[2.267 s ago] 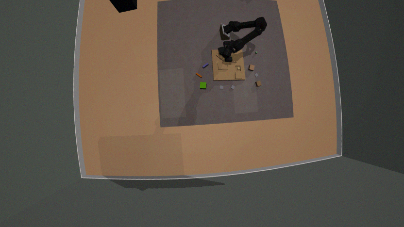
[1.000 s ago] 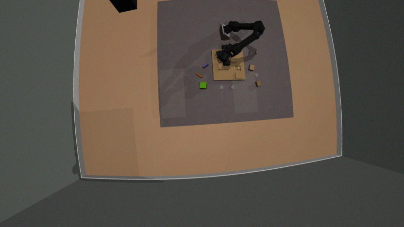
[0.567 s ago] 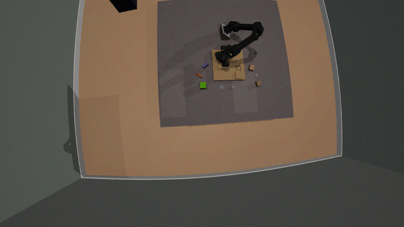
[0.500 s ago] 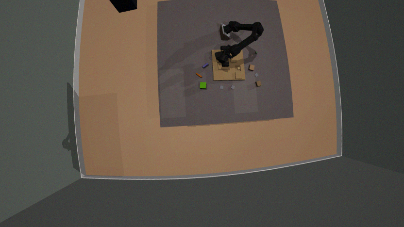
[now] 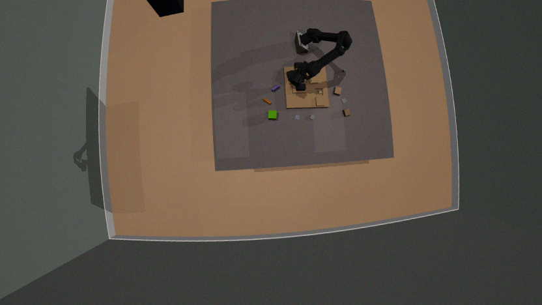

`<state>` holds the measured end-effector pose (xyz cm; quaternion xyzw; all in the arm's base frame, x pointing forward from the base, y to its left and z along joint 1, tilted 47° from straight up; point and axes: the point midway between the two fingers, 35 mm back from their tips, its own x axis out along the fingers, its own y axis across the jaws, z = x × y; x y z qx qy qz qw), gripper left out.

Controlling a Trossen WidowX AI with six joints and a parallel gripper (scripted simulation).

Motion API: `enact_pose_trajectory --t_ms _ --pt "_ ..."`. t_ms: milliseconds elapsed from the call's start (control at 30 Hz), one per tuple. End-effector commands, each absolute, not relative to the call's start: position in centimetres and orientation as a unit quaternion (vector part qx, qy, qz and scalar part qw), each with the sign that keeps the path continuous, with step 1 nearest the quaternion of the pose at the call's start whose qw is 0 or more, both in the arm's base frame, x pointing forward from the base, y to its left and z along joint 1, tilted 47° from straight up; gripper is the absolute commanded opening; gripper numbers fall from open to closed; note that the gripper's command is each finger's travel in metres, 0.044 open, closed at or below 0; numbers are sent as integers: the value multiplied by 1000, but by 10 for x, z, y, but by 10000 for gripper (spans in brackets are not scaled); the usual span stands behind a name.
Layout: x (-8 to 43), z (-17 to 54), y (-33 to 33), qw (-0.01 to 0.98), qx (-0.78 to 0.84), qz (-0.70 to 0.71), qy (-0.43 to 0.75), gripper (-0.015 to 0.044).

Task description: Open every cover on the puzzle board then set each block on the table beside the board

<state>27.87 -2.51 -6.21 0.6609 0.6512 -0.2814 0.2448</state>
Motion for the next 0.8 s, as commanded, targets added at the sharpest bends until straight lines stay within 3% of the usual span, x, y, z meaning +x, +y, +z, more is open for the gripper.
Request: enact_pose_trajectory --t_ms 0,767 --pt "281 -59 -31 249 660 -281 650 0" --pt "282 -40 -53 250 660 -282 650 0"
